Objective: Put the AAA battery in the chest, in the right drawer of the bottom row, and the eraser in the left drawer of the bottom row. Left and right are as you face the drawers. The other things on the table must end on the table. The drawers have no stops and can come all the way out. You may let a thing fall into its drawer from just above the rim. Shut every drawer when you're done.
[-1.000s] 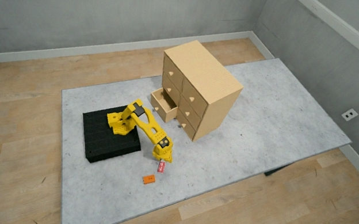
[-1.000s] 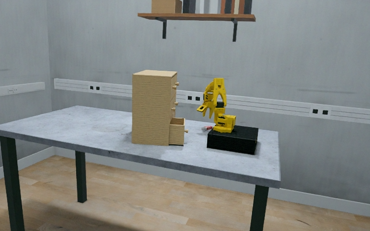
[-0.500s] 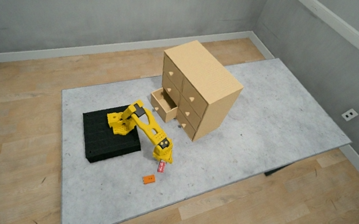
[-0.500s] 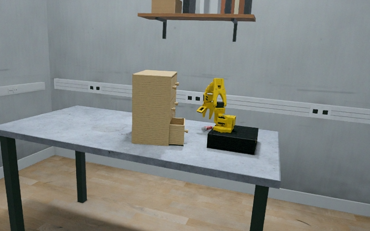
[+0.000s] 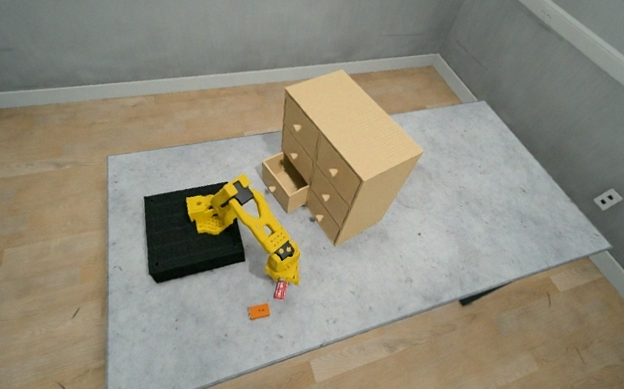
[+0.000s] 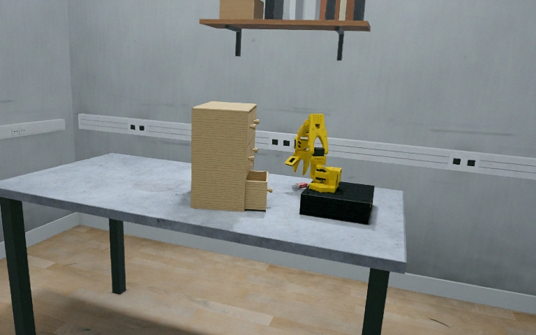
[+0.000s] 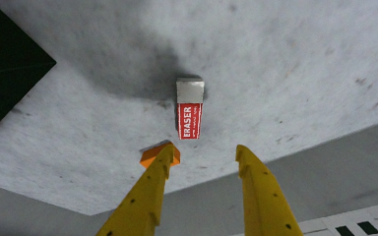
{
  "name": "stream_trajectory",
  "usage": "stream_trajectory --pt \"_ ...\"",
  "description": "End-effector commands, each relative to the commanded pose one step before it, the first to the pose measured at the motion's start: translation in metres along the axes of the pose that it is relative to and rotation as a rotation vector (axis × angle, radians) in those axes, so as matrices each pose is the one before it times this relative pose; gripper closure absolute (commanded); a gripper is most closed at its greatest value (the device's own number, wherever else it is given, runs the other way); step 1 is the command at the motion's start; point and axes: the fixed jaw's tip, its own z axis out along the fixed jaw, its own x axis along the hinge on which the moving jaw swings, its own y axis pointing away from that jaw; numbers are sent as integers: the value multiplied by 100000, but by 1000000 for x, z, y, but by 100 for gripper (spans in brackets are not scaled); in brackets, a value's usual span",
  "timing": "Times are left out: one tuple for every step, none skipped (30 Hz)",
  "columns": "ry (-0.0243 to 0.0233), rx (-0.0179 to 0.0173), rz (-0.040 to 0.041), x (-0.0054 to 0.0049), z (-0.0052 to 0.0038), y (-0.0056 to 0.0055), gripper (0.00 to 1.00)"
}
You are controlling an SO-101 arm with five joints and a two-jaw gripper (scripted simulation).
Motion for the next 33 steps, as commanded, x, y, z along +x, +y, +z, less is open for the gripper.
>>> stream_trajectory --pt "-1455 -2010 -3 -1660 6220 5536 73" --pt "0 -1 0 -105 314 296 73" --pt "0 0 0 -105 312 295 73" --pt "0 -1 0 -107 313 299 73" --pt "0 0 0 -107 311 298 73" --pt "0 -1 0 -109 311 301 73" --pt "0 0 0 -109 310 300 73" --pt "0 -1 0 -111 310 303 73" --pt "0 0 0 0 0 0 73" --pt "0 0 0 0 0 0 73" --pt "0 0 0 -111 308 302 73" --pt "0 -1 0 -112 309 305 73" --pt "0 0 0 -113 307 304 73" --pt "0 -1 0 -114 308 308 73" --pt "0 0 0 -23 61 60 73" --pt "0 -1 0 0 1 1 73" --pt "0 1 0 0 -1 -1 73" --pt "0 -1 0 0 1 1 73" --pt "0 1 0 0 -1 -1 73" --pt "0 -1 0 0 1 1 73" --pt "0 1 0 0 -1 -1 73" --pt "0 -1 0 0 1 1 73" --pt "0 1 0 0 -1 -1 73" --pt "0 -1 0 0 1 1 73" --pt "0 1 0 0 -1 -1 73" --pt "0 0 0 0 0 0 73" --pt "0 0 0 0 0 0 73" --pt "0 0 0 325 3152 -726 73" --pt "0 1 0 296 3172 -684 73" --pt "0 0 0 265 3193 -638 73" --pt "0 1 0 236 3211 -595 73" --pt "0 0 0 205 3231 -548 73" --pt "0 1 0 0 -1 -1 73"
